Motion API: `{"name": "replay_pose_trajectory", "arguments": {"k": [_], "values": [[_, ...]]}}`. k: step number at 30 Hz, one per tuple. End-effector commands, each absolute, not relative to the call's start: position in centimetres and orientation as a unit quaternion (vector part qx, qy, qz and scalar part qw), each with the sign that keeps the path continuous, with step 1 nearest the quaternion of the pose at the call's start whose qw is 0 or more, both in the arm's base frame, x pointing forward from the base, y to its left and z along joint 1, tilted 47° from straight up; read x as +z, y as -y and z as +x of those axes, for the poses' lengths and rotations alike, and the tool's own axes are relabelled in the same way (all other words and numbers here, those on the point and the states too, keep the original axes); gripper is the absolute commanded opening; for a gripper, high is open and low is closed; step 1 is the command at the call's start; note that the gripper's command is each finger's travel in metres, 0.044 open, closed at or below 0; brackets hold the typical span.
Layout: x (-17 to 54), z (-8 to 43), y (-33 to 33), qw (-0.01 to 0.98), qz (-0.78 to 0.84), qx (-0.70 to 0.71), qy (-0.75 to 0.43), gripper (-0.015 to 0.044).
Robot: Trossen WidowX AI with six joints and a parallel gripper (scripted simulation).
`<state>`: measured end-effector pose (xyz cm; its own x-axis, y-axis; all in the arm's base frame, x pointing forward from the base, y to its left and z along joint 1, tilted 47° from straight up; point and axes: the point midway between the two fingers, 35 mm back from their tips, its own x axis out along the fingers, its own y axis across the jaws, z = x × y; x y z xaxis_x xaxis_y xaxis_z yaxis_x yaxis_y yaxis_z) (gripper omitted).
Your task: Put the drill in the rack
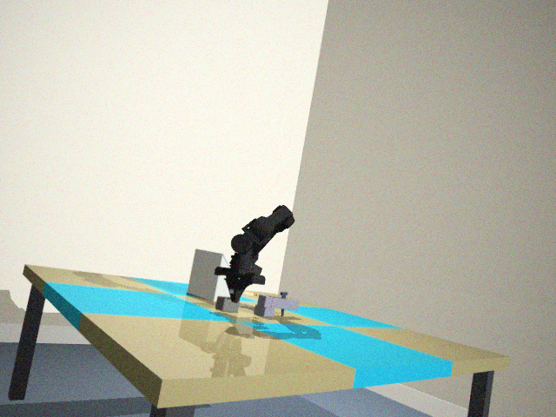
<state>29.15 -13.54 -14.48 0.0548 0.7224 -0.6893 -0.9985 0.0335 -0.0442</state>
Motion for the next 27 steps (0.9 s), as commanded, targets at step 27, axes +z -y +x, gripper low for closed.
{"name": "replay_pose_trajectory", "arguments": {"k": [27], "values": [[-13.48,29.12,14.51,0.671,-0.277,0.640,-0.252,0.0000]]}}
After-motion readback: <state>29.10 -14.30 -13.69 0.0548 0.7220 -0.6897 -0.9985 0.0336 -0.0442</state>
